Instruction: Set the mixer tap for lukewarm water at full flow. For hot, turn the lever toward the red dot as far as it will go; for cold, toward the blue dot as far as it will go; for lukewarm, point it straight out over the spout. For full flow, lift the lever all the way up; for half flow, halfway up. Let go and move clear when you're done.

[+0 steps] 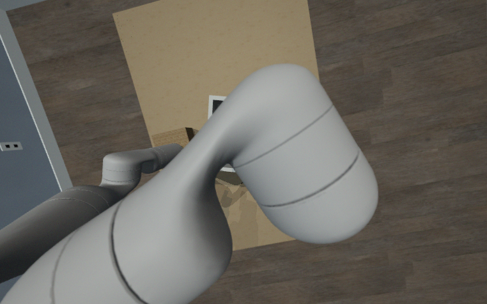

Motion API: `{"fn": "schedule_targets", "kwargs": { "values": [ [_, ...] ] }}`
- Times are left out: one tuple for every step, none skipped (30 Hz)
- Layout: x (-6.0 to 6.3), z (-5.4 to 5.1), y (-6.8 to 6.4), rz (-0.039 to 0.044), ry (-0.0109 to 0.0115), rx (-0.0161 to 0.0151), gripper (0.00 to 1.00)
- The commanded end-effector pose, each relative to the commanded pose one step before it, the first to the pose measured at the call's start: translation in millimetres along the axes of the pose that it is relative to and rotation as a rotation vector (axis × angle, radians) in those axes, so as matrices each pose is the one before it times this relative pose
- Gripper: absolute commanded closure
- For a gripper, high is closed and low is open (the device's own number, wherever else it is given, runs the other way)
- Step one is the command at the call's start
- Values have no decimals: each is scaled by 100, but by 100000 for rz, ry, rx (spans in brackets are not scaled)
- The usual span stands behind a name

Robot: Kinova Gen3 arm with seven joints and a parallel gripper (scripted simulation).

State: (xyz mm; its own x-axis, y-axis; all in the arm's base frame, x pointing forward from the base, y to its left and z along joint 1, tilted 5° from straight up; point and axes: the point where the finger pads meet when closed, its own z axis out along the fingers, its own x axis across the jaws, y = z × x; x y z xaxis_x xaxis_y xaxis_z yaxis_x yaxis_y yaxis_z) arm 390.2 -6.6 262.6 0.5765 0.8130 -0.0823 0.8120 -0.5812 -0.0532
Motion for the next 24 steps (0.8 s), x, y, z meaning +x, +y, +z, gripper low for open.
{"fn": "schedule_targets", "kwargs": {
  "values": [
    [-149,-78,192,-3389,400,-8,100],
    [-43,-23,37,-1823,73,-28,100],
    [-41,-22,35,-1742,70,-28,100],
    [-40,-21,34,-1661,67,-29,100],
    [-39,-20,32,-1579,64,-28,100],
    [-37,-20,31,-1499,61,-28,100],
    [-36,-19,29,-1418,58,-28,100],
    [-34,-18,27,-1338,55,-27,100],
    [-33,-17,26,-1259,52,-27,100],
    [-31,-16,24,-1181,49,-26,100],
    [-29,-15,23,-1104,46,-25,100],
    [-28,-14,21,-1028,43,-24,100],
    [0,0,0,0,0,0,100],
    [0,0,0,0,0,0,100],
    [-26,-13,20,-954,40,-23,100],
    [-24,-12,18,-881,37,-21,100],
    [-22,-11,17,-809,34,-20,100],
    [-21,-10,15,-740,31,-19,100],
    [-19,-9,14,-672,28,-17,100],
    [-17,-8,12,-606,25,-16,100],
    [-15,-8,11,-543,23,-14,100],
    [-14,-7,10,-483,20,-13,100],
    [-12,-6,9,-425,18,-11,100],
    [-11,-5,8,-369,15,-10,100]
  ]
}}
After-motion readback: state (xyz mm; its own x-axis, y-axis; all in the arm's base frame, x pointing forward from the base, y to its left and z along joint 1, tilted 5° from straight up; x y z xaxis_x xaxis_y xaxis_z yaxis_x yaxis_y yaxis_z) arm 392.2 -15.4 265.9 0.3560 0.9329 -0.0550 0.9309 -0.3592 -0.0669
